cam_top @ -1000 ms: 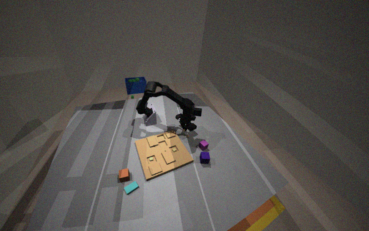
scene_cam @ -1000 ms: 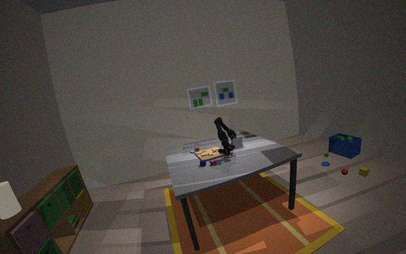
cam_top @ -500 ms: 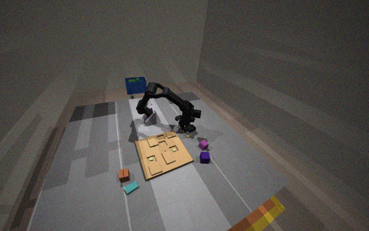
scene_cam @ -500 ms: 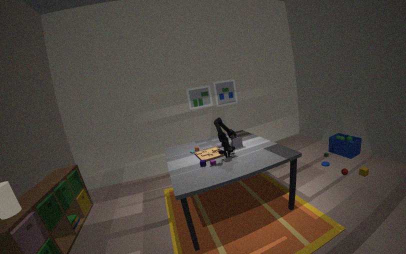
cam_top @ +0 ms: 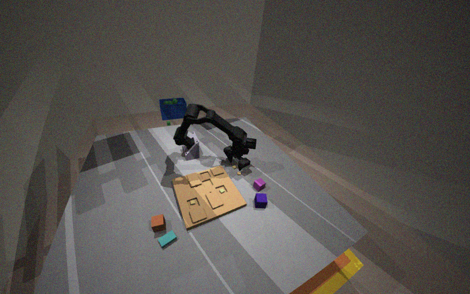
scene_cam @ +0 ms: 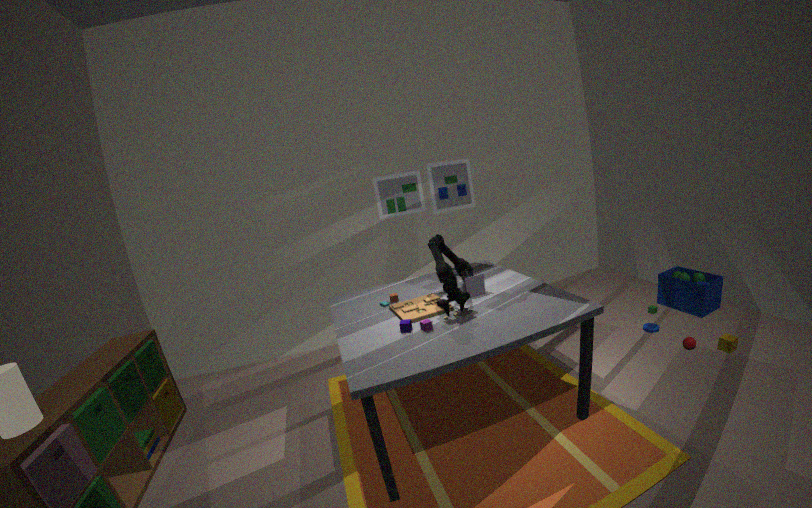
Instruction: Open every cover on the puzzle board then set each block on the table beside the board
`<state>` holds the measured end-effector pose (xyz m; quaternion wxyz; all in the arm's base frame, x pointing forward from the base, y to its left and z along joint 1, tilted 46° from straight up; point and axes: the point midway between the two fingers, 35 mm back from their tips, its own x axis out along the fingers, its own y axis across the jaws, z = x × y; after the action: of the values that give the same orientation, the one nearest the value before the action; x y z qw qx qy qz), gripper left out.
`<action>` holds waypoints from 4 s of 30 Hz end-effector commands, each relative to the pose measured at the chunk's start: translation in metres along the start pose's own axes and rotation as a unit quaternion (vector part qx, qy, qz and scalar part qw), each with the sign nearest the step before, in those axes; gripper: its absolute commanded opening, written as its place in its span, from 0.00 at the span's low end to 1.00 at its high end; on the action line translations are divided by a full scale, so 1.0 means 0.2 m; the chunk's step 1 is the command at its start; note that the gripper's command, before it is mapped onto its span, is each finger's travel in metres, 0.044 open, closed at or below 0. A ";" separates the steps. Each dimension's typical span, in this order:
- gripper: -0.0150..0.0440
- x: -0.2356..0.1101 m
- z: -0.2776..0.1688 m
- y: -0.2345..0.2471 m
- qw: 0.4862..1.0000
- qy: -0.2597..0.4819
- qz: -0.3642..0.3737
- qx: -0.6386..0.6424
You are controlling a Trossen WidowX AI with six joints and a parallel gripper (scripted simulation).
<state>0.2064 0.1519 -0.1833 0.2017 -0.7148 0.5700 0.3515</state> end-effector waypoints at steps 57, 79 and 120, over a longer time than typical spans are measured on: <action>0.25 -0.42 -0.49 -0.35 0.997 -0.028 0.004 0.073; 0.25 -0.42 -1.05 -0.53 0.994 -0.015 -0.001 0.109; 0.25 -0.26 -1.68 -0.47 0.594 0.020 -0.008 0.804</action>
<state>0.3842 -0.0089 0.0778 0.6912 -0.2720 0.6153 -0.2640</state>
